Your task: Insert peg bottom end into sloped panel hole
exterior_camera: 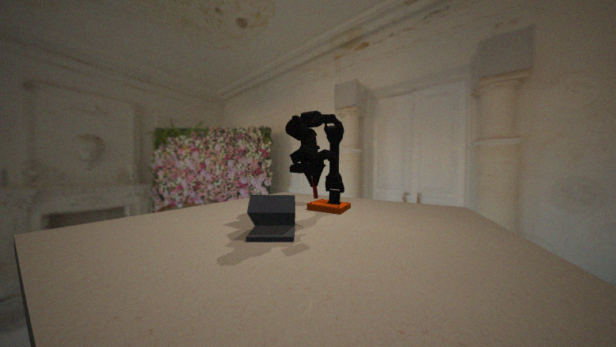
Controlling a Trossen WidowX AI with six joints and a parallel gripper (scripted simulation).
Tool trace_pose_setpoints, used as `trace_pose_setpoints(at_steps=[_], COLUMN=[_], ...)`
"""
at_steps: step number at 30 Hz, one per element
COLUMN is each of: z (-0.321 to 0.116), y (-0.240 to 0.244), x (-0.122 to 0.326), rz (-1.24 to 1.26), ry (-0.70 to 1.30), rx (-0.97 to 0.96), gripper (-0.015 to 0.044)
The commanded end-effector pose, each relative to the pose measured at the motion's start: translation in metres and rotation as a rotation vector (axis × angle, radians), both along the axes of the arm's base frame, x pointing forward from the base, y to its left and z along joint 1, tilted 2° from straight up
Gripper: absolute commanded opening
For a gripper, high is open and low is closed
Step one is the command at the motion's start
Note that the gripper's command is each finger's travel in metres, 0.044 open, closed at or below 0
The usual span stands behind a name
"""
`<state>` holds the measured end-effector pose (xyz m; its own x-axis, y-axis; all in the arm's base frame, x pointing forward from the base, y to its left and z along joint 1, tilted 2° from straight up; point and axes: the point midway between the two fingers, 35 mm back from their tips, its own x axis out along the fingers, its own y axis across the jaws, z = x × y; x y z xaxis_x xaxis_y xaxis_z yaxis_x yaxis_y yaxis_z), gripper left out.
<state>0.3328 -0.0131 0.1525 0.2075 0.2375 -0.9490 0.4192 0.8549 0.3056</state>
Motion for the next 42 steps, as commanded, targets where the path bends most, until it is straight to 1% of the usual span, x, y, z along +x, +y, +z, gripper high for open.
trace_pose_setpoints(at_steps=[1,42], z=[0.004,0.019], y=[-0.006,-0.062], x=[0.003,0.009], rz=[-0.04,-0.329], ry=[-0.016,-0.088], rx=[0.019,0.146], gripper=[0.0,0.0])
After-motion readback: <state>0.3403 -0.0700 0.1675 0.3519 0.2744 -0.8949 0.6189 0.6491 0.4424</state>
